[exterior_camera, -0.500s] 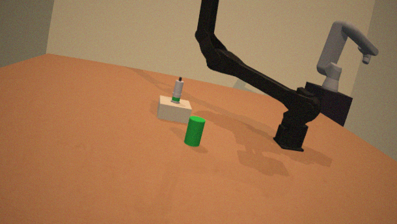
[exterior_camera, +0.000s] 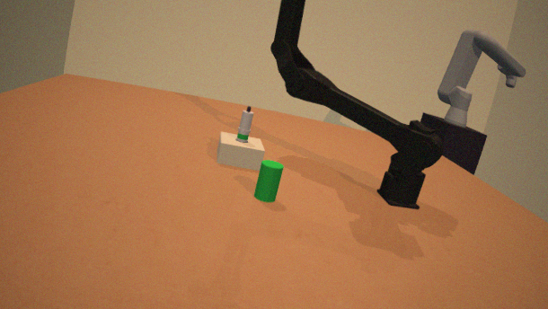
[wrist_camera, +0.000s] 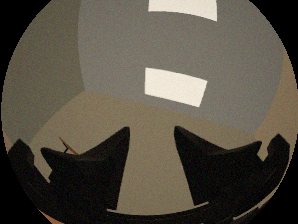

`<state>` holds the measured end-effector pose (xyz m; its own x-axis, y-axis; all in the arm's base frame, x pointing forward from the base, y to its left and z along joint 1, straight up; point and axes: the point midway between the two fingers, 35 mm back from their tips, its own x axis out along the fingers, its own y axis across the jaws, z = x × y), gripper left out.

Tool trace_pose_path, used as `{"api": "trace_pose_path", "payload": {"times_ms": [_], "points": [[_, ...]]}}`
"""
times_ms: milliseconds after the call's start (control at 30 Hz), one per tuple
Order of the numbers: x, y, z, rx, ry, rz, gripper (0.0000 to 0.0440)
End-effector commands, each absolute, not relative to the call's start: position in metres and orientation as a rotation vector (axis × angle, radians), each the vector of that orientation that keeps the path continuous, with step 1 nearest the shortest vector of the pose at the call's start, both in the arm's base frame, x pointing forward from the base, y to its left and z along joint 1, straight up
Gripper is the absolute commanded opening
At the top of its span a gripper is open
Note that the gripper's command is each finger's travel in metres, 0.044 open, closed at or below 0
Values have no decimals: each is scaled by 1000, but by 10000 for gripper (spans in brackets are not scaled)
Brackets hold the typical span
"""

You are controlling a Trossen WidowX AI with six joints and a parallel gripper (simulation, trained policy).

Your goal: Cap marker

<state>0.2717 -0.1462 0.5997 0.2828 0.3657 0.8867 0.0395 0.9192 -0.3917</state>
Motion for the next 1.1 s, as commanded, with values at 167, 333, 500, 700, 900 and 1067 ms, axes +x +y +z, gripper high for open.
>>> {"api": "trace_pose_path", "payload": {"times_ms": [167,333,500,700,900,1067], "points": [[255,-128,592,-412,-1333,308,224],[245,-117,588,-436,-1367,356,235],[235,-107,584,-460,-1398,404,245],[223,-94,579,-490,-1432,462,258],[210,-82,572,-522,-1464,520,269],[199,-72,567,-550,-1488,568,278]]}}
